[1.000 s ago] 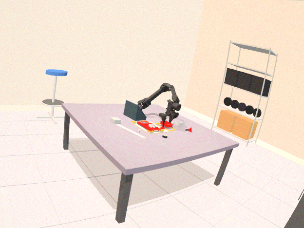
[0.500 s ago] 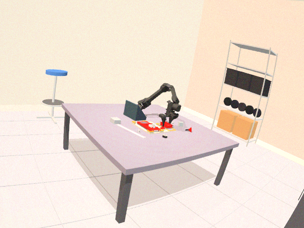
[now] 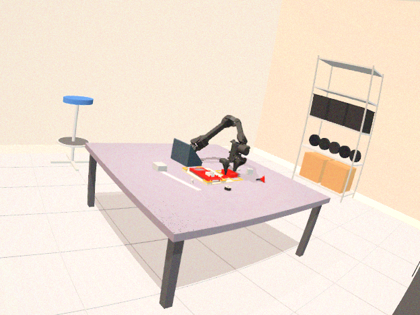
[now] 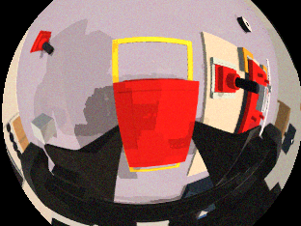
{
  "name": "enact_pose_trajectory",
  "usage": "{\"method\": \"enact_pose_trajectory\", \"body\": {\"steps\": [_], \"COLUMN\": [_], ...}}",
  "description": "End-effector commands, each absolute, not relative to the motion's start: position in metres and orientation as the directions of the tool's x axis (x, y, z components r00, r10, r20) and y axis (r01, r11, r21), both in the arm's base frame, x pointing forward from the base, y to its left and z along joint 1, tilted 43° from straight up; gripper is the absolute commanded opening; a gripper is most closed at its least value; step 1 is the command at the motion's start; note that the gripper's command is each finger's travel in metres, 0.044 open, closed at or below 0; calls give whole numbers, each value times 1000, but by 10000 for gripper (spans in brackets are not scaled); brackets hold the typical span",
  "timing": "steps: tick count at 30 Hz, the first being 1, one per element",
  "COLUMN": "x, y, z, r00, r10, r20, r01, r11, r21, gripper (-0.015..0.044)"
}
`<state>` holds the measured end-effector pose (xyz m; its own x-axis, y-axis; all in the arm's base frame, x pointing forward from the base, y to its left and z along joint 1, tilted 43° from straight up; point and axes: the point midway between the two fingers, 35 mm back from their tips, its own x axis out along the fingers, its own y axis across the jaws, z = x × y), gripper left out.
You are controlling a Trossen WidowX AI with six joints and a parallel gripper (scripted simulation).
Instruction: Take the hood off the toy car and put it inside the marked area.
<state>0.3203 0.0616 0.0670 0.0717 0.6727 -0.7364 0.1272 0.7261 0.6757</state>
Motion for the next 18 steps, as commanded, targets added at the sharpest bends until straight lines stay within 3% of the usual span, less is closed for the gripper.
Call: {"method": "enact_pose_trajectory", "body": {"steps": [1, 14, 18], "x": [320, 320, 321], "y": [61, 61, 47], "z": [67, 67, 81], "r00": [72, 72, 72], "r10": [673, 673, 672], "r20": [-736, -736, -737], "r01": [127, 127, 127], "r11": [726, 726, 727], "r21": [676, 676, 675], "gripper": [79, 420, 440]}}
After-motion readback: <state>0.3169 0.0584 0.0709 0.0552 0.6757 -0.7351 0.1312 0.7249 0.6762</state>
